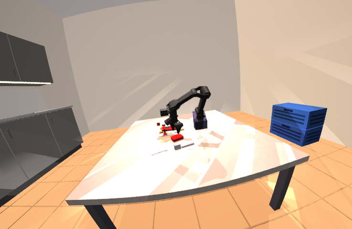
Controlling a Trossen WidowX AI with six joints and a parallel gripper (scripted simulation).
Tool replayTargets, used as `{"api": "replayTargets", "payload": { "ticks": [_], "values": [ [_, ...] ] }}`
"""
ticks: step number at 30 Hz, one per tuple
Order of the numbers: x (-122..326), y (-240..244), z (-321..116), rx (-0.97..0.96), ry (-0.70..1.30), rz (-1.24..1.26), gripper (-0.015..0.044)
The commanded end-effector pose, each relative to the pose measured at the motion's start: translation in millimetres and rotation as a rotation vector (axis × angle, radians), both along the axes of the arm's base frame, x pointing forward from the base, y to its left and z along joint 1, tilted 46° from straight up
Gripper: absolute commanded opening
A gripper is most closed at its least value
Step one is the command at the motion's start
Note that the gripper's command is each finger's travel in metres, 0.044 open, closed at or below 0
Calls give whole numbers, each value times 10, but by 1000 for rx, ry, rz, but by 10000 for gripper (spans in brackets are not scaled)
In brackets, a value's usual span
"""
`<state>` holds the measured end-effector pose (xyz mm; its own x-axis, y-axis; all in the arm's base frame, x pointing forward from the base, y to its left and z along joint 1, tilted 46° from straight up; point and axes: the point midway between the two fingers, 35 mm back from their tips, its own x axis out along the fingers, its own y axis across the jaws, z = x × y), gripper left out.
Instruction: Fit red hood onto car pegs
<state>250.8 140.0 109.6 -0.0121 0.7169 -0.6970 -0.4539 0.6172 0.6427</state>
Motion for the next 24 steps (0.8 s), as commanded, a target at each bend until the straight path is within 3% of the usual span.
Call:
{"api": "replayTargets", "payload": {
  "ticks": [1,24],
  "values": [
    [-19,18,-51,-5,11,-4,440],
    [-30,145,-169,-4,11,-4,440]
  ]
}}
